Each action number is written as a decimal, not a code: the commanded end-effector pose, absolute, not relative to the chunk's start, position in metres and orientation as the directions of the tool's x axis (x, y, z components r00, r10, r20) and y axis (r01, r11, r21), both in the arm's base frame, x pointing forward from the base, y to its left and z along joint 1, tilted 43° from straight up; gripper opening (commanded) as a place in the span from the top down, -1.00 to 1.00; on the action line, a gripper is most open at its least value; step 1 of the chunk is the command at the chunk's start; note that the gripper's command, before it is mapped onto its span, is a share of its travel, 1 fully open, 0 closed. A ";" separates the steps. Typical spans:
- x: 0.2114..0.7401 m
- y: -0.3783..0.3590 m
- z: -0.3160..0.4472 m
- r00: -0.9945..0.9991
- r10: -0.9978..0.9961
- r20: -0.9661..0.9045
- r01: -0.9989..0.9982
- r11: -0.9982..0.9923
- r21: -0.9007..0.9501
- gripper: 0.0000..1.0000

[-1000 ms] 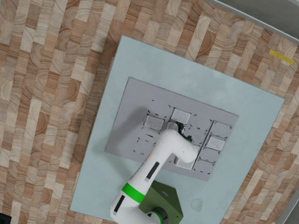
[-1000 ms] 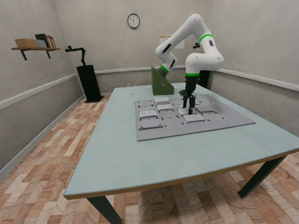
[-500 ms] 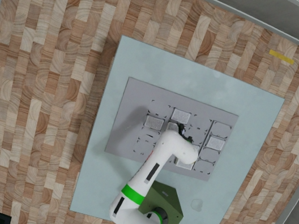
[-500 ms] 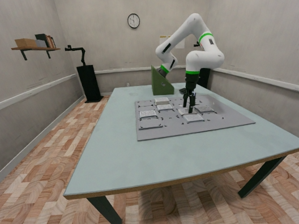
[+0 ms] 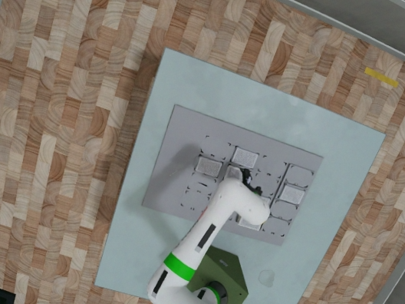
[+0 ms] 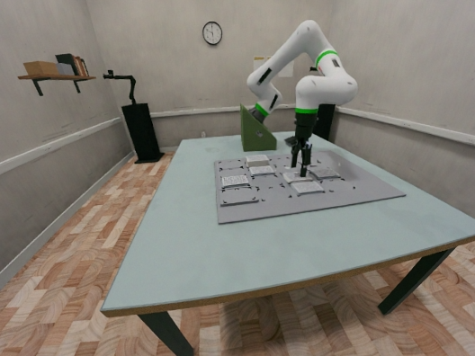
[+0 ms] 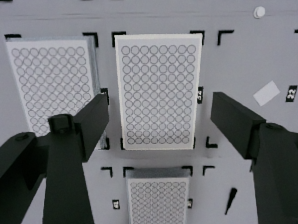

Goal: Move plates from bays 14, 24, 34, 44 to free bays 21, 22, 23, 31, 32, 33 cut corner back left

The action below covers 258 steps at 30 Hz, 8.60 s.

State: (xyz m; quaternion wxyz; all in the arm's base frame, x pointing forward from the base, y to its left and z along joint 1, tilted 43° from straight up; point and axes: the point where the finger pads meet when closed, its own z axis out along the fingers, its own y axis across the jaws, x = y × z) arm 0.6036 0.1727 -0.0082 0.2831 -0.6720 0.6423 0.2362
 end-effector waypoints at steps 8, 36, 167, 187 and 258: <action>0.604 0.163 0.002 0.064 -0.730 -0.680 -0.997 -0.014 -0.079 -0.40; 0.603 0.147 0.019 0.064 -0.730 -0.680 -0.997 -0.014 -0.079 -0.40; 0.625 -0.072 -0.226 0.064 -0.730 -0.680 -0.997 -0.014 -0.079 -0.40; 0.625 -0.070 -0.229 0.064 -0.730 -0.680 -0.997 -0.014 -0.079 -0.40; 0.626 -0.057 -0.243 0.064 -0.730 -0.680 -0.997 -0.014 -0.079 -0.21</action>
